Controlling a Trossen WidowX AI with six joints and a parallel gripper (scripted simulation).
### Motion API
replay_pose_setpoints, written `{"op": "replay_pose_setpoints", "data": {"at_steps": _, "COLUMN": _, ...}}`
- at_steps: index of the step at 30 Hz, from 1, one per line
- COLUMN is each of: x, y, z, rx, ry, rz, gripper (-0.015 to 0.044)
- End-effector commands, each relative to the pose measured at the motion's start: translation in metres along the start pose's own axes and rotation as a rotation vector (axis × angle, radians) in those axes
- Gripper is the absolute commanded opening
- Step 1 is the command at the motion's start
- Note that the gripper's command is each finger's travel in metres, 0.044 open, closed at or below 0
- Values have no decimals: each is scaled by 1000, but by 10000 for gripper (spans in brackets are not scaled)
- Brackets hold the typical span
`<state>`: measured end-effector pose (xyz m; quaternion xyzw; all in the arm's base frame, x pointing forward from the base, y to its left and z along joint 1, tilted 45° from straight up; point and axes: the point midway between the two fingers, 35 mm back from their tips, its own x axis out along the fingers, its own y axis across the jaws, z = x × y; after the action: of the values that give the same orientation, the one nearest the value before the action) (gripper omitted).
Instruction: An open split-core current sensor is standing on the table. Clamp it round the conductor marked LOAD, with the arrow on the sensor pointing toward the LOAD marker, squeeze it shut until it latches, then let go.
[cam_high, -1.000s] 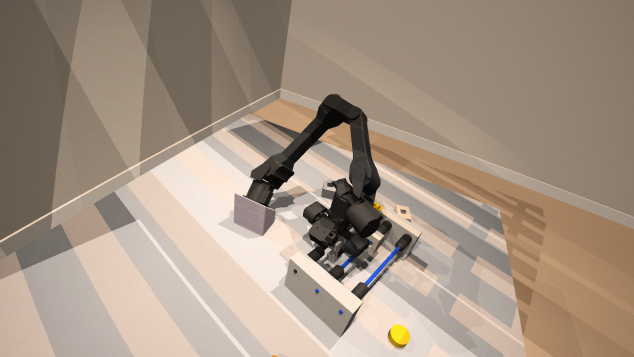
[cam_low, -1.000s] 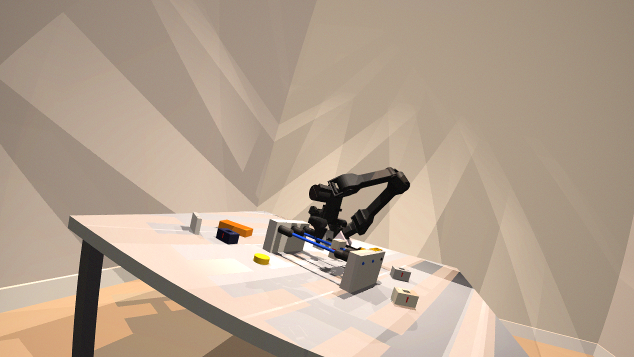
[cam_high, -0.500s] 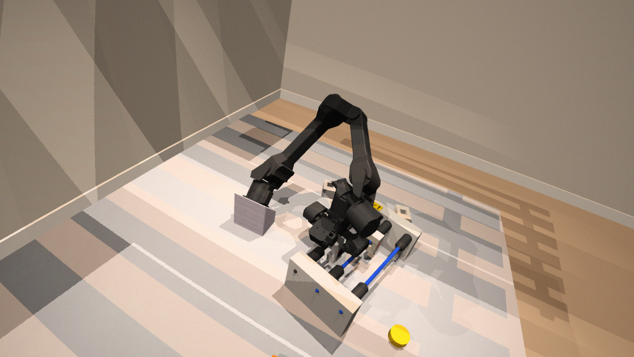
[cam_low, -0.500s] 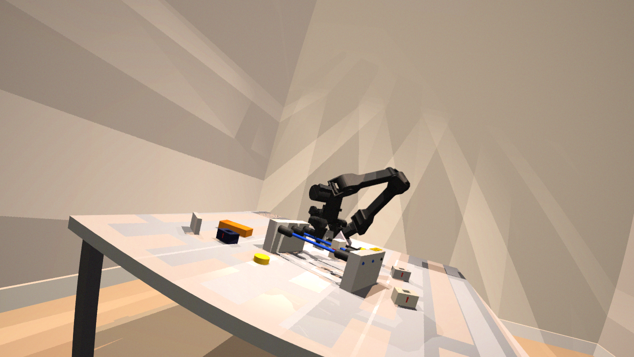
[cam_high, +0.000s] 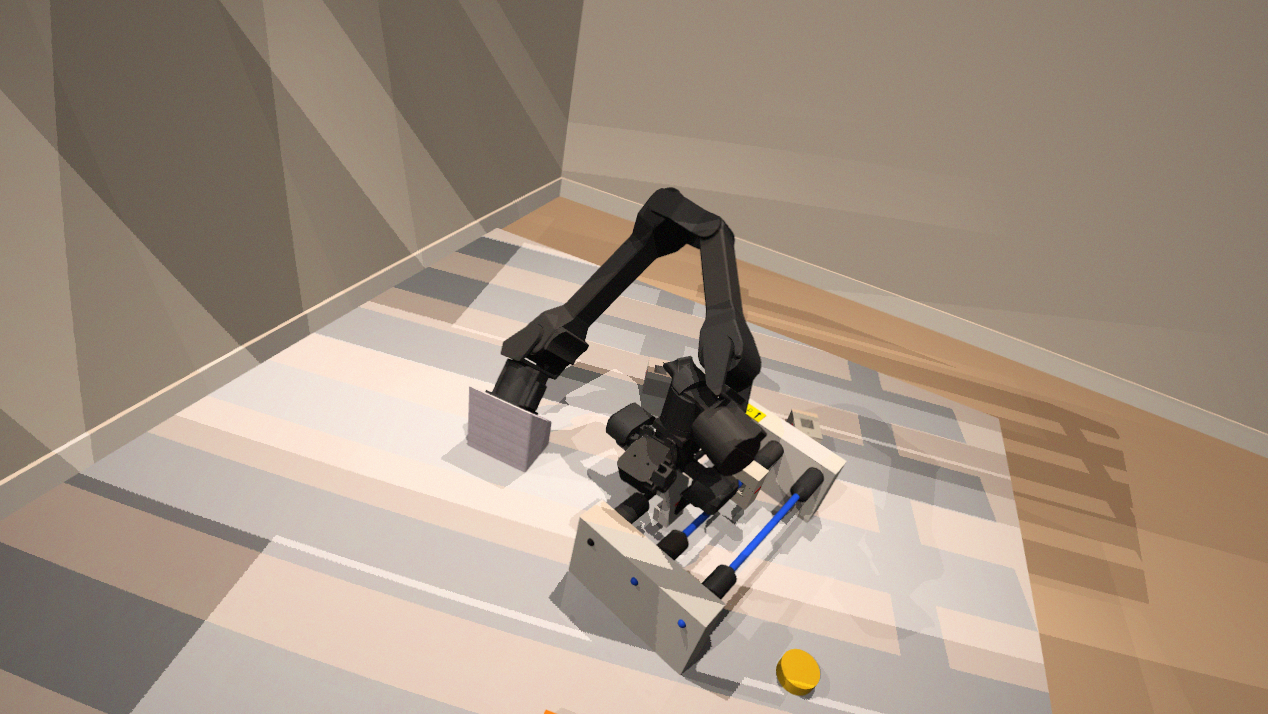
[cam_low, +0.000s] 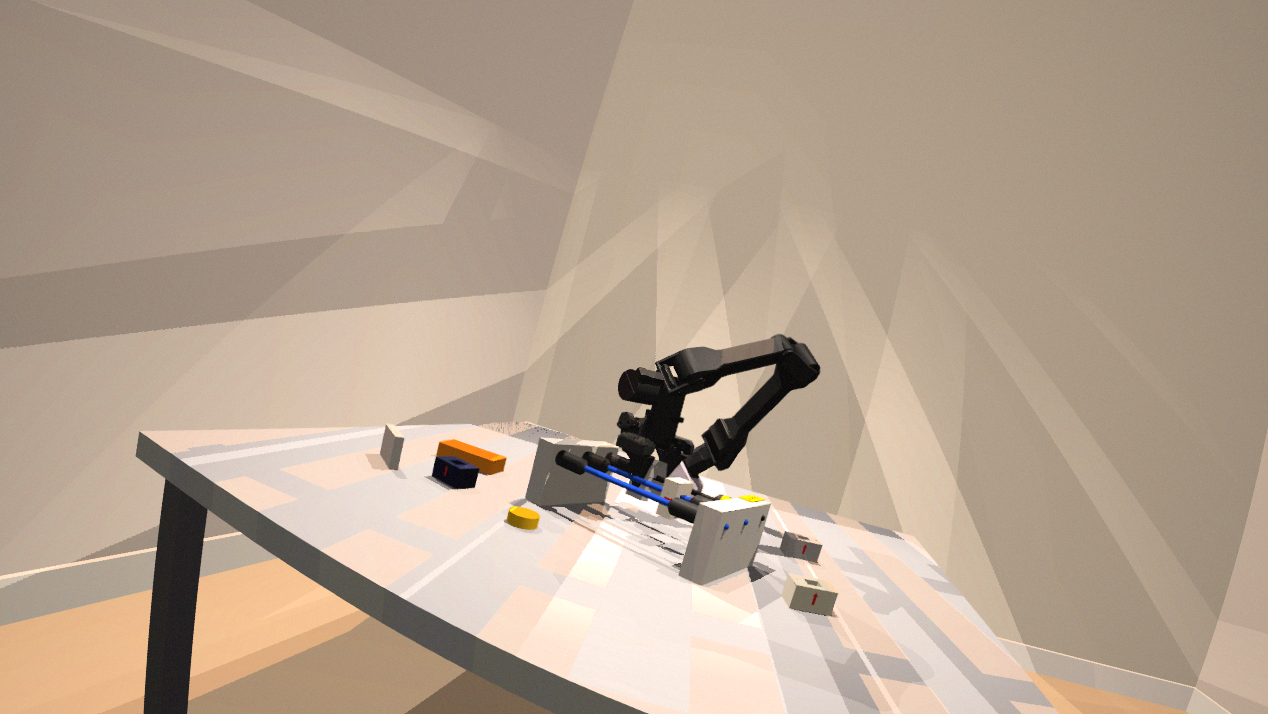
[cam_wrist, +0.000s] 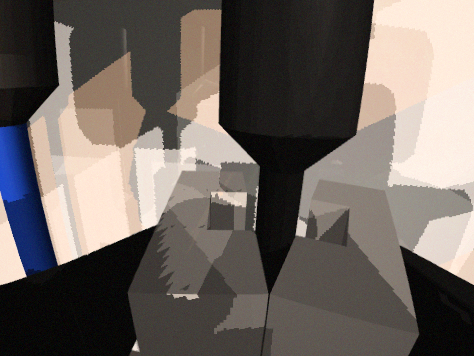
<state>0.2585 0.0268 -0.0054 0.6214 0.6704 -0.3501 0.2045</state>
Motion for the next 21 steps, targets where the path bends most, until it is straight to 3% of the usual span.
{"op": "replay_pose_setpoints", "data": {"at_steps": 1, "x": -5, "y": 2, "z": 0, "rx": -2, "ry": -2, "rz": 14, "gripper": 0}}
{"op": "replay_pose_setpoints", "data": {"at_steps": 21, "x": 0, "y": 0, "z": 0, "rx": 0, "ry": 0, "rz": 0, "gripper": 0}}
